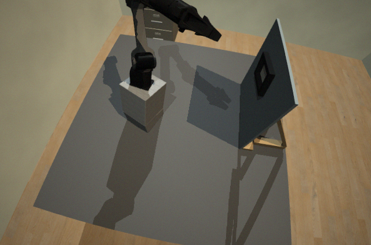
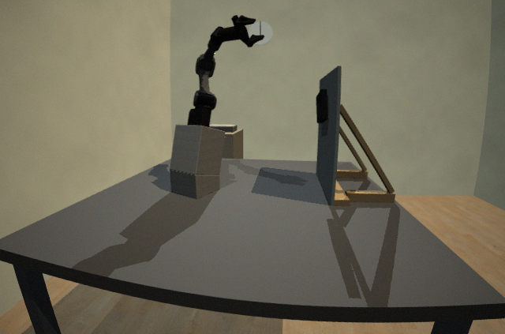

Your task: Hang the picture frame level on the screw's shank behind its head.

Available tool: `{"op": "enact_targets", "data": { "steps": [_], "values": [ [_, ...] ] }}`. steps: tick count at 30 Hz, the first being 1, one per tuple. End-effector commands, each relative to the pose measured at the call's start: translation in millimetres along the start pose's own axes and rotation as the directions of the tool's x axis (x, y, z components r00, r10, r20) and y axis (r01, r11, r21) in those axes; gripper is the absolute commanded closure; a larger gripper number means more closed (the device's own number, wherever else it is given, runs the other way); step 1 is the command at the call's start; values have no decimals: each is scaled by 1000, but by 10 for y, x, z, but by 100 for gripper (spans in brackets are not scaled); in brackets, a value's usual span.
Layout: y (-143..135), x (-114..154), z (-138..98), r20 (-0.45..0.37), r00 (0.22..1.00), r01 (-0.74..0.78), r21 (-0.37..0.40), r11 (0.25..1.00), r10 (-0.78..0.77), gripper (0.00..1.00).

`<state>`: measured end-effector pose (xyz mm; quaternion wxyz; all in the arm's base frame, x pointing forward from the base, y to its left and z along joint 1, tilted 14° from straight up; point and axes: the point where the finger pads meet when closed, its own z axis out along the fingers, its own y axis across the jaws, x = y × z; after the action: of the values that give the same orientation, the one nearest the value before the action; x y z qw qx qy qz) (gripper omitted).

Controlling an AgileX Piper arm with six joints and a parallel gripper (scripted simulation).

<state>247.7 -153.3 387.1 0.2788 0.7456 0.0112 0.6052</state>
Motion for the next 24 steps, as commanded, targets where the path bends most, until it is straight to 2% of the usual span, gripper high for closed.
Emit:
{"op": "enact_targets", "data": {
  "steps": [1,24],
  "values": [
    [2,2,0,0,1000,0,0,1000,0,0],
    [4,-13,15,4,1000,1,0,1000,-1,0]
  ]
}}
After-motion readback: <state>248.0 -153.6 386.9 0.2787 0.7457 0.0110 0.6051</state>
